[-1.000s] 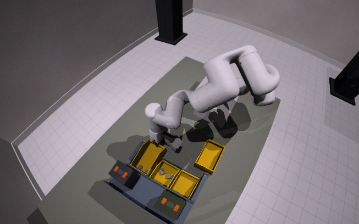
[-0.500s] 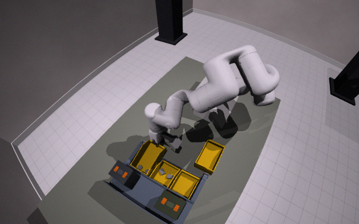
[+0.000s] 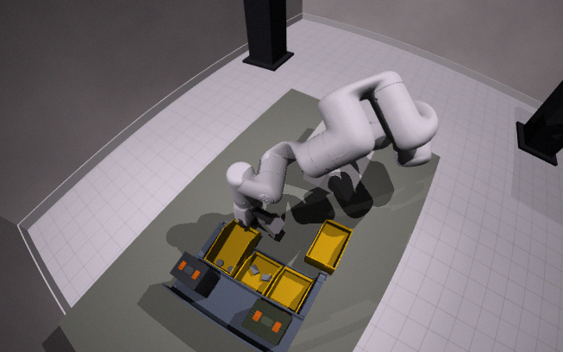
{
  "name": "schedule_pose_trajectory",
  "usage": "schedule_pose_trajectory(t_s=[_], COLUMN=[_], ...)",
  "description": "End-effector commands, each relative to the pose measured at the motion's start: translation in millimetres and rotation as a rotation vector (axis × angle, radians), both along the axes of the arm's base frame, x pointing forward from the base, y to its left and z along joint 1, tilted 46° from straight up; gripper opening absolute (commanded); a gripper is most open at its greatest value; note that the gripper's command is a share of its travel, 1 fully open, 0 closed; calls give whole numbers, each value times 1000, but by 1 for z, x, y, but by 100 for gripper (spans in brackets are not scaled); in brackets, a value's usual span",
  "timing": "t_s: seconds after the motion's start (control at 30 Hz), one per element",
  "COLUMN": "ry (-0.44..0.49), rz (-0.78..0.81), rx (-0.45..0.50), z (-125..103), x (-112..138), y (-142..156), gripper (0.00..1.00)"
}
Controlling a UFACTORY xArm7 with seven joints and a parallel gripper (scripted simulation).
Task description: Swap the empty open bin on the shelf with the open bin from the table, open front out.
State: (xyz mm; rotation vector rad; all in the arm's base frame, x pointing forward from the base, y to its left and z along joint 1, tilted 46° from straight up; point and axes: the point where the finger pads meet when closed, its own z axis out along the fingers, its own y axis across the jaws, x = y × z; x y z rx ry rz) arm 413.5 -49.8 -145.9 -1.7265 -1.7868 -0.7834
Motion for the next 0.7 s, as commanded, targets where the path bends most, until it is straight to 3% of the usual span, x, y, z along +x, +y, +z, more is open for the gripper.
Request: schedule_pose_trajectory(t_s=[0.0, 0.67], ry=[-3, -3], rz=[-3, -3], rx=[-4, -4], z=[1, 3], x=[6, 16], y=[-3, -4], gripper=[0, 0])
